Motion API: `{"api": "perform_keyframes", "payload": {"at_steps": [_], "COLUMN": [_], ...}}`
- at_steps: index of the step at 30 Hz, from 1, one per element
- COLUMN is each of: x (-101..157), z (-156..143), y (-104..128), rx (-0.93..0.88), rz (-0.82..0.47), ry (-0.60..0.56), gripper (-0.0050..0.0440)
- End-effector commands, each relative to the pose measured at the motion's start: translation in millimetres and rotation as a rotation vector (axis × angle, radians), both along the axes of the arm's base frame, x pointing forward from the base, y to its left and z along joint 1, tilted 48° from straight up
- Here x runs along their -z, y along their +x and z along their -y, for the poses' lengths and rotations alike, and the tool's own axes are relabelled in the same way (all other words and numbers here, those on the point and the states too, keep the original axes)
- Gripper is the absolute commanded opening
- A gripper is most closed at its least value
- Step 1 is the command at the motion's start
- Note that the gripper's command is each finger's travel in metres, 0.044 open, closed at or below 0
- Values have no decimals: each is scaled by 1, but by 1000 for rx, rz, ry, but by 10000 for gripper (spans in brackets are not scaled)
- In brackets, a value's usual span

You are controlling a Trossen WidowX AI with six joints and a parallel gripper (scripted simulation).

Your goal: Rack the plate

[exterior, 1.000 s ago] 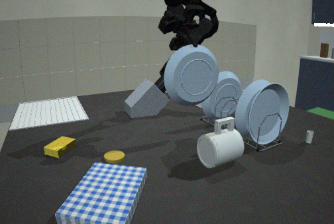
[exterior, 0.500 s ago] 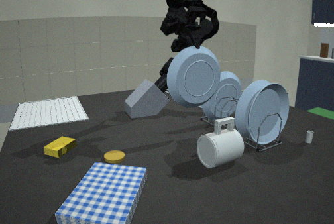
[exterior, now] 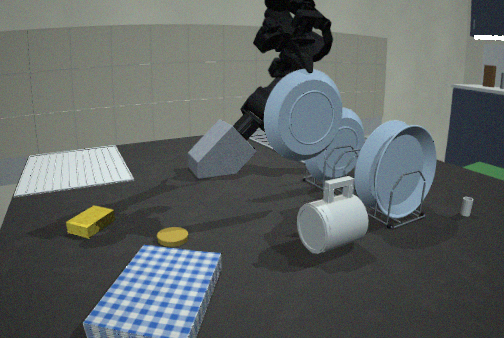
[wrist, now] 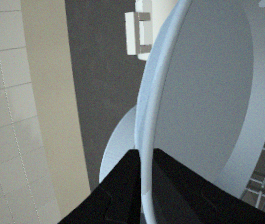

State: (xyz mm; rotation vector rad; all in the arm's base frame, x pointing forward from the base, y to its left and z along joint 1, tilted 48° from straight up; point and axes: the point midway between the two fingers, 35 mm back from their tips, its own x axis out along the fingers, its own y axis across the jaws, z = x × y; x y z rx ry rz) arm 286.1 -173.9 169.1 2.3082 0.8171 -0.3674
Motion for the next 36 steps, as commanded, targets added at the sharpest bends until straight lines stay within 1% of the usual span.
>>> {"api": "perform_keyframes", "payload": {"at_steps": [1,4,36], "x": [-13,-15,-63], "z": [-2,-4,-42], "y": [2,3,9], "rx": [6,6,4], "rz": [10,9,-5], "ry": [-13,-13,-13], "gripper": [0,0,0]}}
